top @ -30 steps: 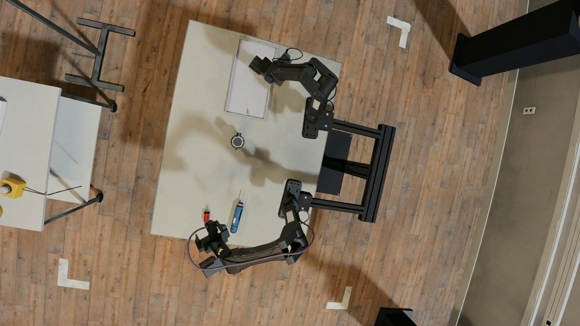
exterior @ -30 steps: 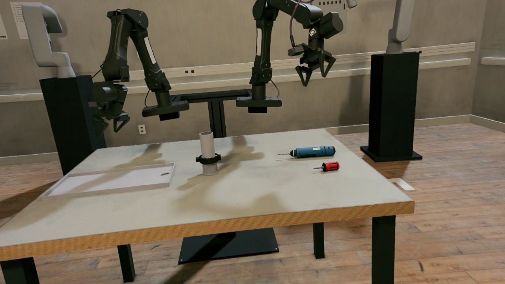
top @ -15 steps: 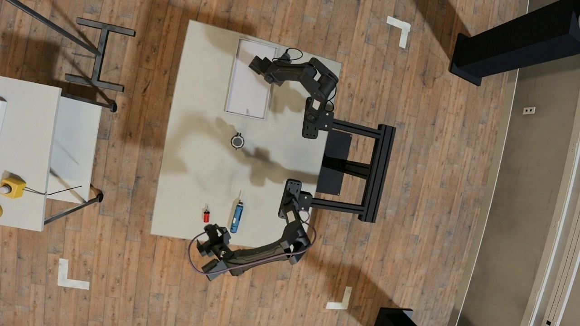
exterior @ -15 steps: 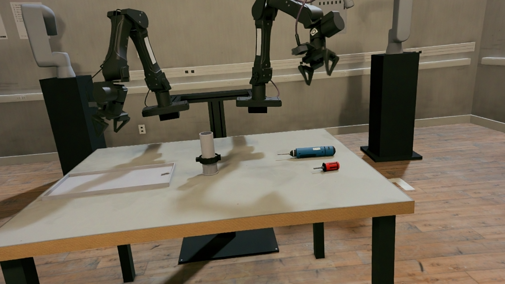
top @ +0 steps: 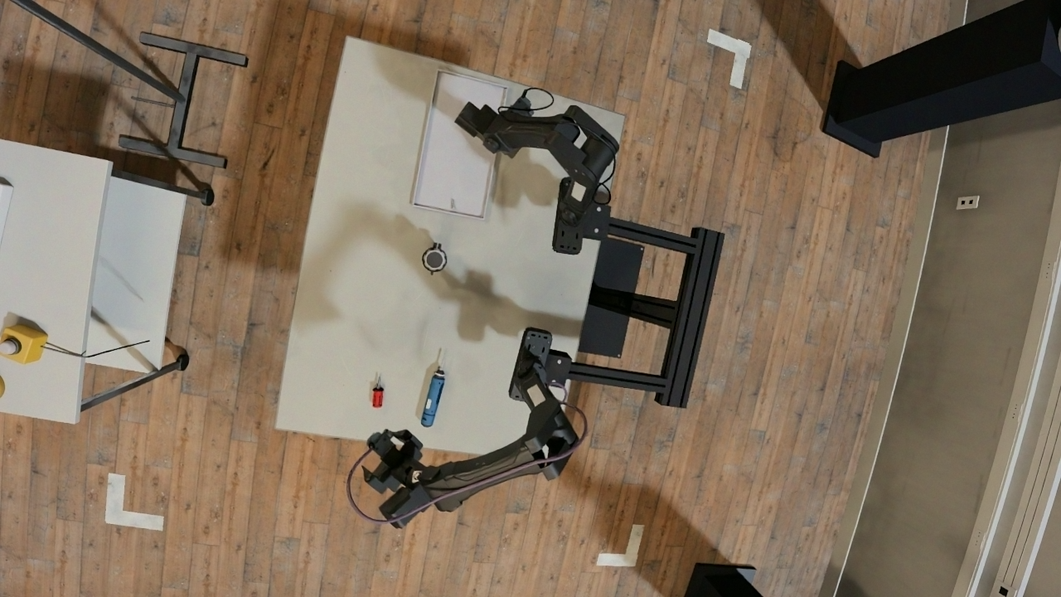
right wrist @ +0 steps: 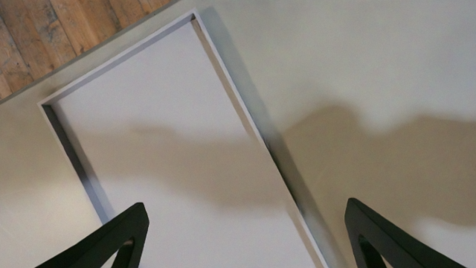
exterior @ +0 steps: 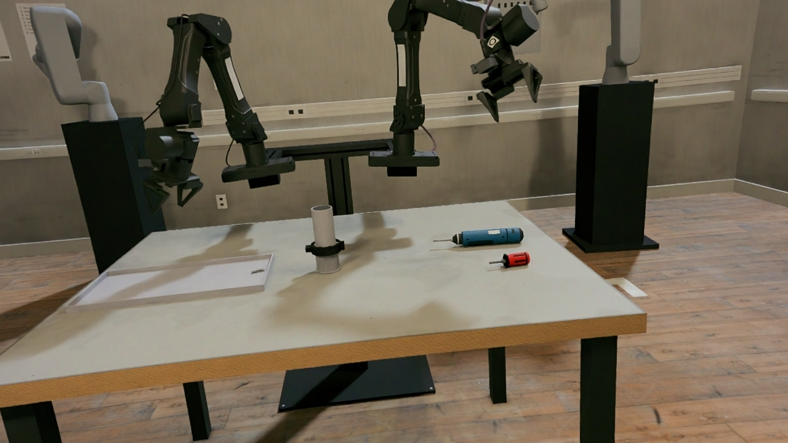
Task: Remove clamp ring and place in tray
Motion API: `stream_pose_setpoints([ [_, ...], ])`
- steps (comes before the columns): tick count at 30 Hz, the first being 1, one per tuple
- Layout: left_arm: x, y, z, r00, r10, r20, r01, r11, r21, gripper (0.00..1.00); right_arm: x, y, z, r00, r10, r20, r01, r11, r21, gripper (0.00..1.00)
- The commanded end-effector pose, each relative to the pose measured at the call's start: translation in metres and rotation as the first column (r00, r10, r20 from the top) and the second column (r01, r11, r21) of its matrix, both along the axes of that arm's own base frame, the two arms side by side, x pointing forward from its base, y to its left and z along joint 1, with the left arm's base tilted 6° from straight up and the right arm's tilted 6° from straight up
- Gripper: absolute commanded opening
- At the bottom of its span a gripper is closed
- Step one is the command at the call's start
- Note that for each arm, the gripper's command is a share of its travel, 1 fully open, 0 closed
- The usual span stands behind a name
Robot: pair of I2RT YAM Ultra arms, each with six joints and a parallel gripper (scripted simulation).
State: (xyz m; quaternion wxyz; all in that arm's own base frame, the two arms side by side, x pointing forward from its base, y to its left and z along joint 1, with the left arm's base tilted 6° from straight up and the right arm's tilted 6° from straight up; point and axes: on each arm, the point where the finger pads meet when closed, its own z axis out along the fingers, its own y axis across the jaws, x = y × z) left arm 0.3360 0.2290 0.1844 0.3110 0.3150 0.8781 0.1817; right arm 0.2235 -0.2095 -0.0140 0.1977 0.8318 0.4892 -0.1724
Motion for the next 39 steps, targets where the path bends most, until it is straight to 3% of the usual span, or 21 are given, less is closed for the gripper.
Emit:
stream_pose_setpoints([
  [1, -0.009, 0.018, 0.027, 0.987, 0.136, 0.087, -0.137, 0.990, 0.013, 1.00, 0.003, -0.002, 0.003, 1.000, 0.003, 0.010, -0.003, 1.000, -0.011, 1.00],
  [7, -0.022, 0.042, 0.046, 0.942, 0.296, 0.160, -0.298, 0.955, -0.012, 1.00, 0.003, -0.002, 0.003, 1.000, 0.003, 0.010, -0.003, 1.000, -0.011, 1.00],
  [12, -0.017, 0.035, 0.046, 0.947, 0.277, 0.160, -0.279, 0.960, -0.012, 1.00, 0.003, -0.002, 0.003, 1.000, 0.003, 0.010, -0.003, 1.000, -0.011, 1.00],
  [24, -0.057, 0.081, 0.089, 0.758, 0.564, 0.328, -0.560, 0.820, -0.115, 1.00, 0.003, -0.002, 0.003, 1.000, 0.003, 0.010, -0.003, 1.000, -0.011, 1.00],
  [29, -0.051, 0.075, 0.091, 0.769, 0.547, 0.331, -0.543, 0.832, -0.114, 1.00, 0.003, -0.002, 0.003, 1.000, 0.003, 0.010, -0.003, 1.000, -0.011, 1.00],
  [39, -0.094, 0.104, 0.130, 0.528, 0.710, 0.466, -0.693, 0.677, -0.248, 1.00, 0.003, -0.002, 0.003, 1.000, 0.003, 0.010, -0.003, 1.000, -0.011, 1.00],
])
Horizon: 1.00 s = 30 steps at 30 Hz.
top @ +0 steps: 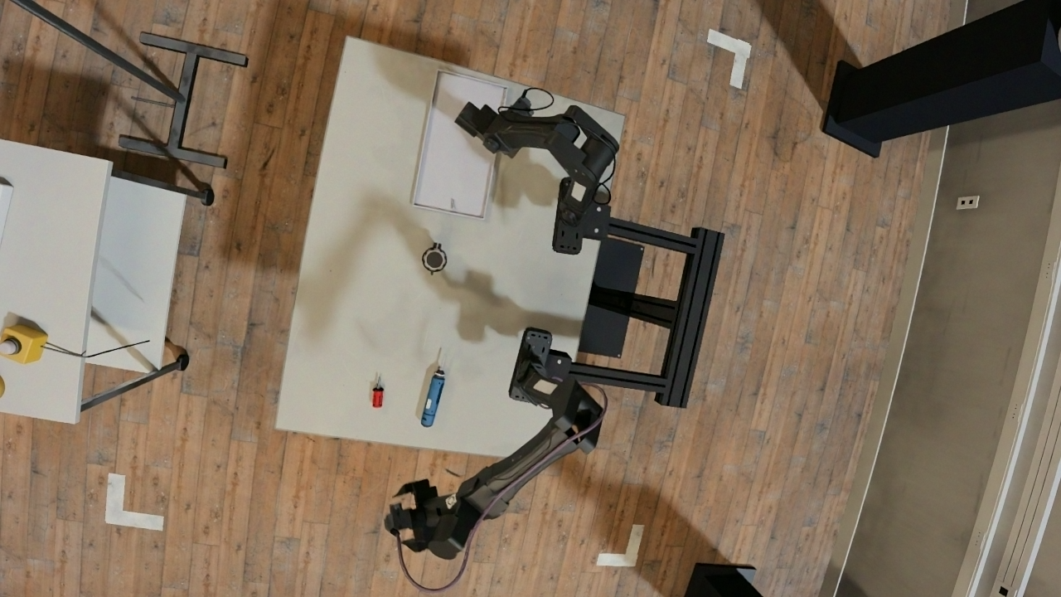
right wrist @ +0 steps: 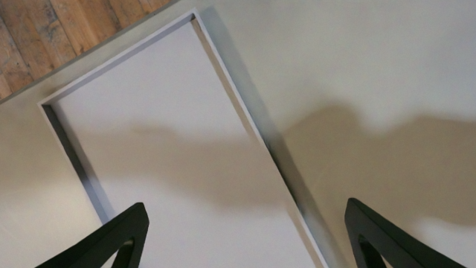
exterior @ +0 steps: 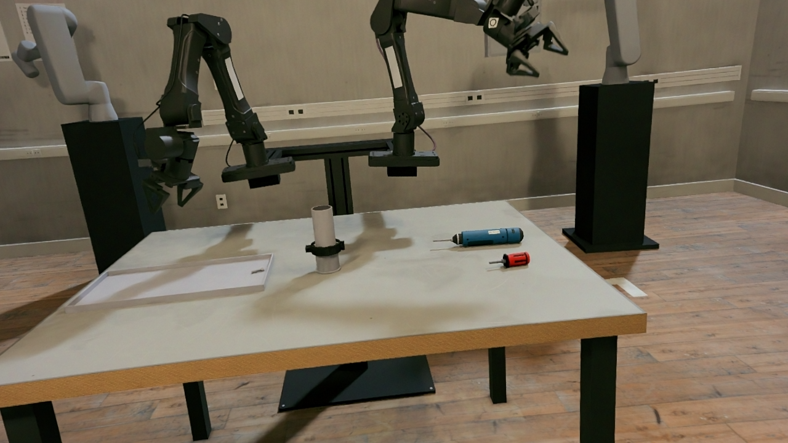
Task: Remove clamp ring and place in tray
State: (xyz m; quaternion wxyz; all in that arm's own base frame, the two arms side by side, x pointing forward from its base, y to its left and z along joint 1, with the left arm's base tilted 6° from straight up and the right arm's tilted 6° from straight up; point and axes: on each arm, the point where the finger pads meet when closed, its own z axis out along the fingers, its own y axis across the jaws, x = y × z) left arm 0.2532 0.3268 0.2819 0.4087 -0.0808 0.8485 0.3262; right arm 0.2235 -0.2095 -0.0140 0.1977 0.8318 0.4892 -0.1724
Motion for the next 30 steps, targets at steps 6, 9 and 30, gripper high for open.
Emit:
stream_pose_setpoints([
  [6, -0.012, 0.006, 0.037, 0.981, 0.118, 0.157, -0.122, 0.992, 0.022, 1.00, 0.003, -0.002, 0.003, 1.000, 0.003, 0.009, -0.002, 1.000, -0.011, 1.00],
  [9, -0.027, 0.013, 0.045, 0.963, 0.174, 0.204, -0.182, 0.983, 0.018, 1.00, 0.003, -0.002, 0.003, 1.000, 0.003, 0.009, -0.002, 1.000, -0.011, 1.00],
  [30, -0.096, 0.026, 0.107, 0.725, 0.404, 0.557, -0.444, 0.893, -0.069, 1.00, 0.003, -0.002, 0.003, 1.000, 0.003, 0.009, -0.002, 1.000, -0.011, 1.00],
])
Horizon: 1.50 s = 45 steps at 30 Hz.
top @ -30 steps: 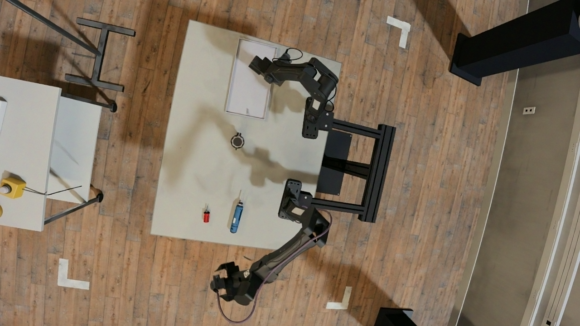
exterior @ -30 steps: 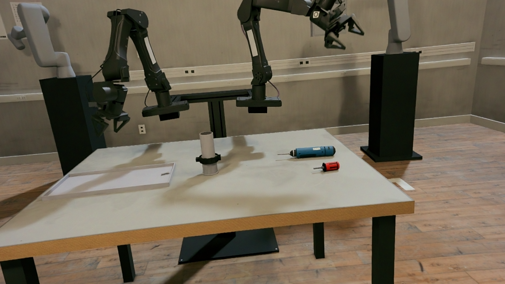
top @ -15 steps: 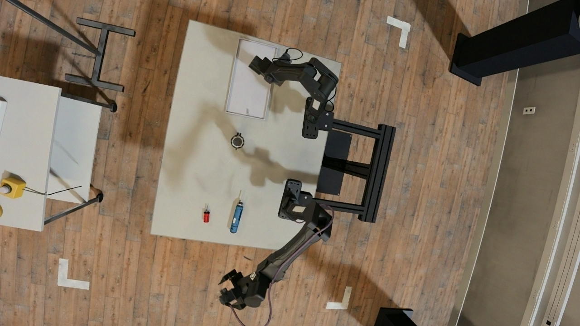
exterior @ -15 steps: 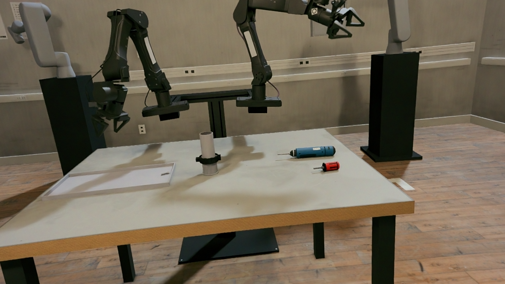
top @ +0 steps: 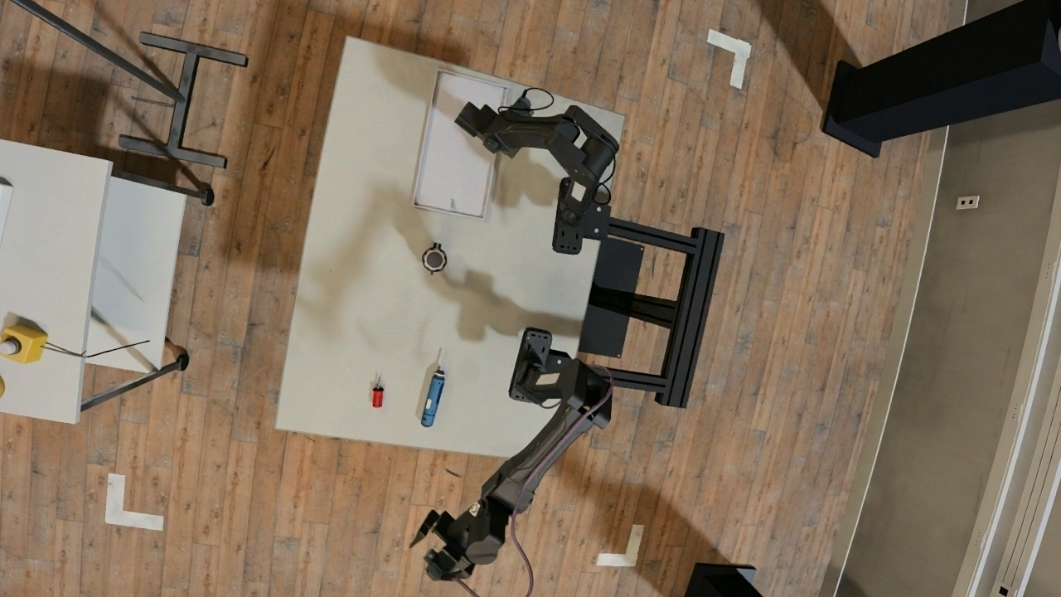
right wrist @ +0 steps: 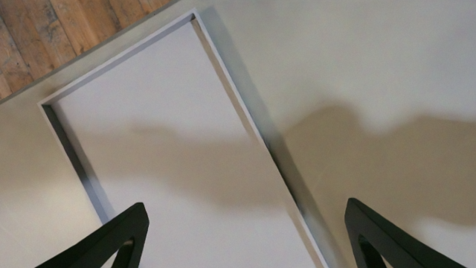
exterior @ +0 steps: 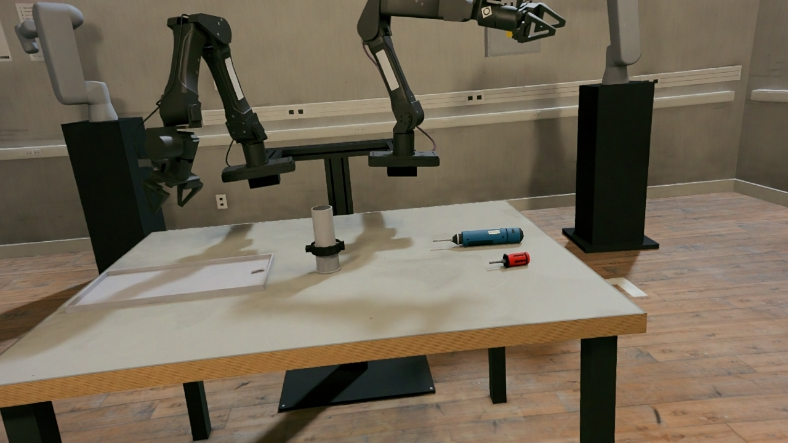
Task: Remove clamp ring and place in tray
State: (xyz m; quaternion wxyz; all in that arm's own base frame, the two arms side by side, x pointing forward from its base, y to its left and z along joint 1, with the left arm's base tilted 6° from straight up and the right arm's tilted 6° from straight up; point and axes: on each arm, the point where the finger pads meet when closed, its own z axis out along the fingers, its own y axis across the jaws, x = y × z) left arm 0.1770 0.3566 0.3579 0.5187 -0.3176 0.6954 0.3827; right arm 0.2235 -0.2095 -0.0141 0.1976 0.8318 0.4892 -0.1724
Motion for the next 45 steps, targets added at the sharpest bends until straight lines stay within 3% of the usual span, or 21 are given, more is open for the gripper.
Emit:
stream_pose_setpoints([
  [1, -0.024, -0.004, 0.035, 0.985, 0.084, 0.150, -0.093, 0.994, 0.058, 1.00, 0.003, -0.002, 0.003, 1.000, 0.003, 0.009, -0.002, 1.000, -0.011, 1.00],
  [6, -0.047, -0.004, 0.055, 0.948, 0.154, 0.279, -0.178, 0.982, 0.064, 1.00, 0.003, -0.002, 0.003, 1.000, 0.003, 0.009, -0.002, 1.000, -0.011, 1.00],
  [28, -0.040, -0.002, 0.056, 0.953, 0.138, 0.268, -0.159, 0.985, 0.059, 1.00, 0.003, -0.002, 0.003, 1.000, 0.003, 0.009, -0.002, 1.000, -0.011, 1.00],
  [30, -0.040, -0.002, 0.056, 0.953, 0.138, 0.268, -0.159, 0.985, 0.059, 1.00, 0.017, -0.016, 0.022, 0.997, 0.023, 0.073, -0.020, 0.999, -0.036, 1.00],
  [40, -0.040, -0.002, 0.056, 0.953, 0.138, 0.268, -0.159, 0.985, 0.059, 1.00, 0.030, -0.050, 0.062, 0.979, 0.133, 0.153, -0.120, 0.989, -0.090, 1.00],
  [45, -0.040, -0.002, 0.056, 0.953, 0.138, 0.268, -0.159, 0.985, 0.059, 1.00, 0.028, -0.048, 0.050, 0.983, 0.131, 0.127, -0.123, 0.990, -0.066, 1.00],
])
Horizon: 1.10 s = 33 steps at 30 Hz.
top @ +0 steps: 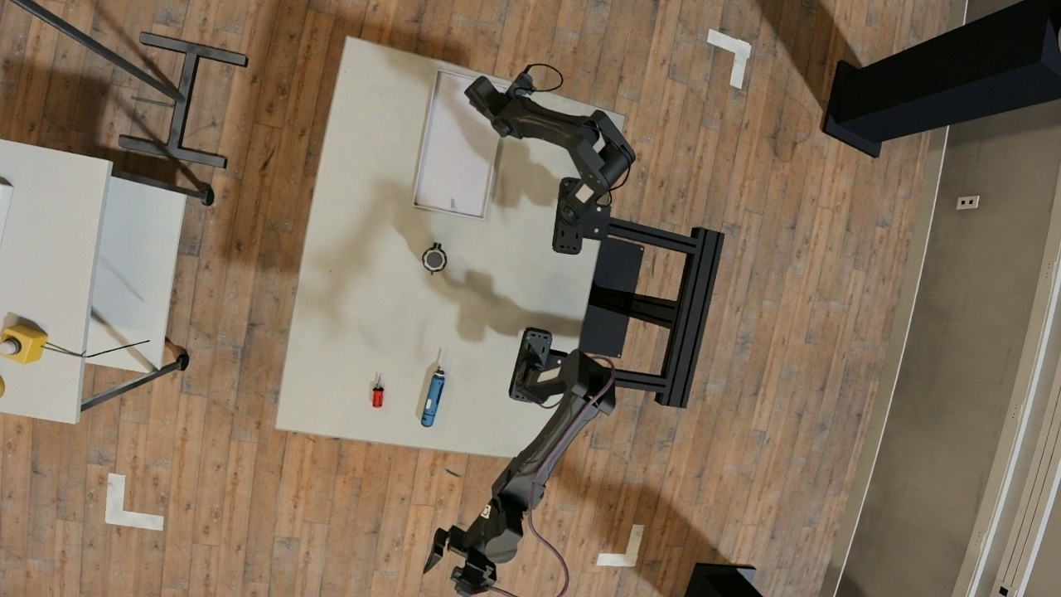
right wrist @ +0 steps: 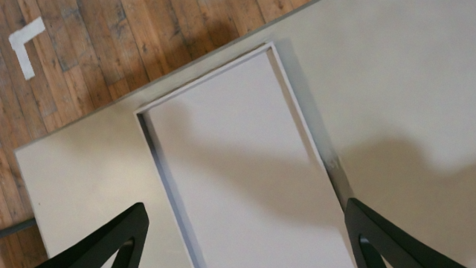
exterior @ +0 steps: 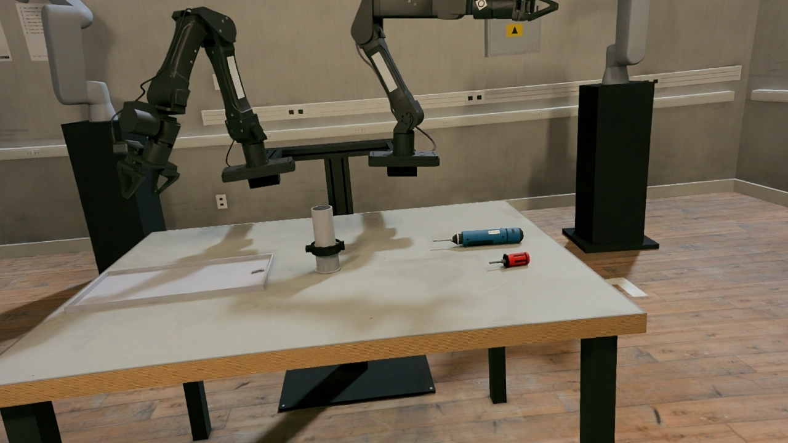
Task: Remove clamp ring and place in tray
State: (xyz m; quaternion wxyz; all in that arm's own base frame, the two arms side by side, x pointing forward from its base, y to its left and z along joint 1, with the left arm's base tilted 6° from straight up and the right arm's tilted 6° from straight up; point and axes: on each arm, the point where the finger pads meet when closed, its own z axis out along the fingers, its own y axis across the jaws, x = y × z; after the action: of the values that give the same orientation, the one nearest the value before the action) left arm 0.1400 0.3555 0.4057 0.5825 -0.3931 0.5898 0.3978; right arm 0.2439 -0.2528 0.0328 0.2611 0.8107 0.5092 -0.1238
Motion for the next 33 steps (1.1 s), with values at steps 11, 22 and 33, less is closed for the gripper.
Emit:
stream_pose_setpoints([
  [11, -0.003, -0.001, 0.008, 1.000, 0.013, 0.019, -0.013, 1.000, 0.016, 1.00, 0.012, -0.045, 0.072, 0.984, 0.157, 0.084, -0.143, 0.978, -0.149, 1.00],
  [22, -0.003, -0.001, 0.008, 1.000, 0.013, 0.019, -0.013, 1.000, 0.016, 1.00, 0.007, -0.063, 0.108, 0.972, 0.220, 0.082, -0.195, 0.950, -0.243, 1.00],
  [33, -0.003, -0.001, 0.008, 1.000, 0.013, 0.019, -0.013, 1.000, 0.016, 1.00, 0.000, -0.085, 0.136, 0.956, 0.290, 0.051, -0.259, 0.910, -0.323, 1.00],
])
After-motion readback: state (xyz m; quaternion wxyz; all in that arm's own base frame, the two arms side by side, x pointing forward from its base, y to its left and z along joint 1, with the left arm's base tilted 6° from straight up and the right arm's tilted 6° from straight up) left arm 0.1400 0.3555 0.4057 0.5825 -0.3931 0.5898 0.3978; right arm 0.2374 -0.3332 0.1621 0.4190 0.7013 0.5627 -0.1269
